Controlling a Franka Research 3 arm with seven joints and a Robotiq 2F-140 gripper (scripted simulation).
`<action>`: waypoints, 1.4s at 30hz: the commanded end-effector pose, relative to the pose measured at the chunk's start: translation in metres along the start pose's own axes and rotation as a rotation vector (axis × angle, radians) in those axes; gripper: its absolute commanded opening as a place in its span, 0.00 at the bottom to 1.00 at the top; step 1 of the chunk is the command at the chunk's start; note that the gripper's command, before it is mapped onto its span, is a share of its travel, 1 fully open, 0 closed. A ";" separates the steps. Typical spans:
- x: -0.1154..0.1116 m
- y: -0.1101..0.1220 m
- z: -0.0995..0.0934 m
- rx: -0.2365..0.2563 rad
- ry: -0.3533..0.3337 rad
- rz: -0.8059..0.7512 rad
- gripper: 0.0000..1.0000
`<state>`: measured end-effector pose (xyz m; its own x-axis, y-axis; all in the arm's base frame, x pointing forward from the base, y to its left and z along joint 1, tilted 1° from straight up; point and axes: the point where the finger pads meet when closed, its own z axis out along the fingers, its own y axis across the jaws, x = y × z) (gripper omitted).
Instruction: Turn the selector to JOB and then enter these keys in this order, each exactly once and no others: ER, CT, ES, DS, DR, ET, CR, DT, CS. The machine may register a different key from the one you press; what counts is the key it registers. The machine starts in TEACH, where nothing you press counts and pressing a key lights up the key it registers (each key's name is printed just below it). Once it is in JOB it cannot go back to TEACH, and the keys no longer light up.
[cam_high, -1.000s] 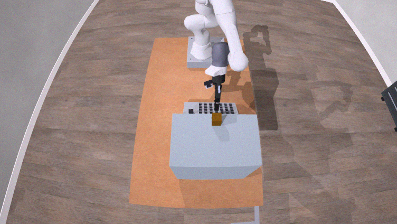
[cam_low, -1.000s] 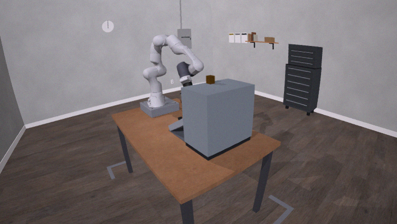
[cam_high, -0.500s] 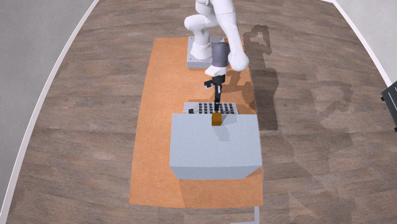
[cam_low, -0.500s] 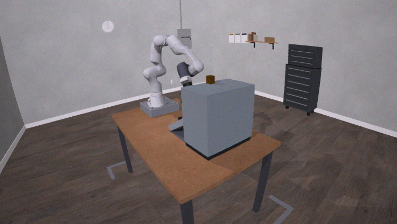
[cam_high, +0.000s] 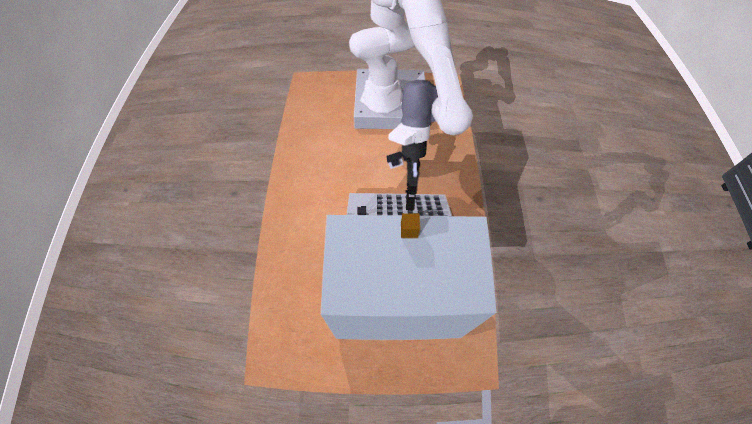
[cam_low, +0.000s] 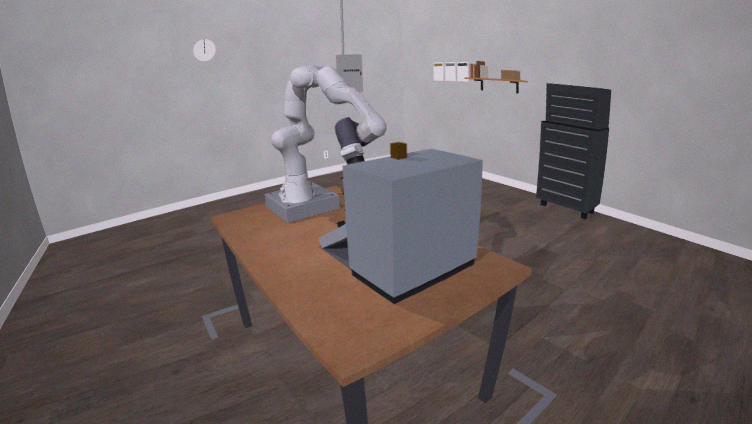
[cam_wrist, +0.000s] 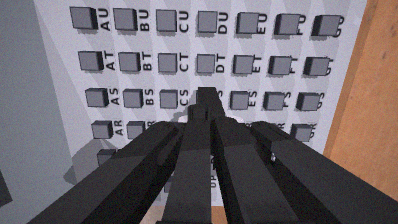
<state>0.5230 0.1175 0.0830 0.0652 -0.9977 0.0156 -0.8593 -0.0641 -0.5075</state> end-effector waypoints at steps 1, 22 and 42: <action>-0.002 -0.001 0.001 0.013 -0.004 0.016 0.10; -0.002 -0.001 0.009 0.013 -0.004 0.016 0.10; -0.002 -0.001 0.010 0.012 -0.005 0.016 0.10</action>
<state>0.5284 0.1176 0.0758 0.0599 -0.9981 0.0148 -0.8600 -0.0592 -0.5068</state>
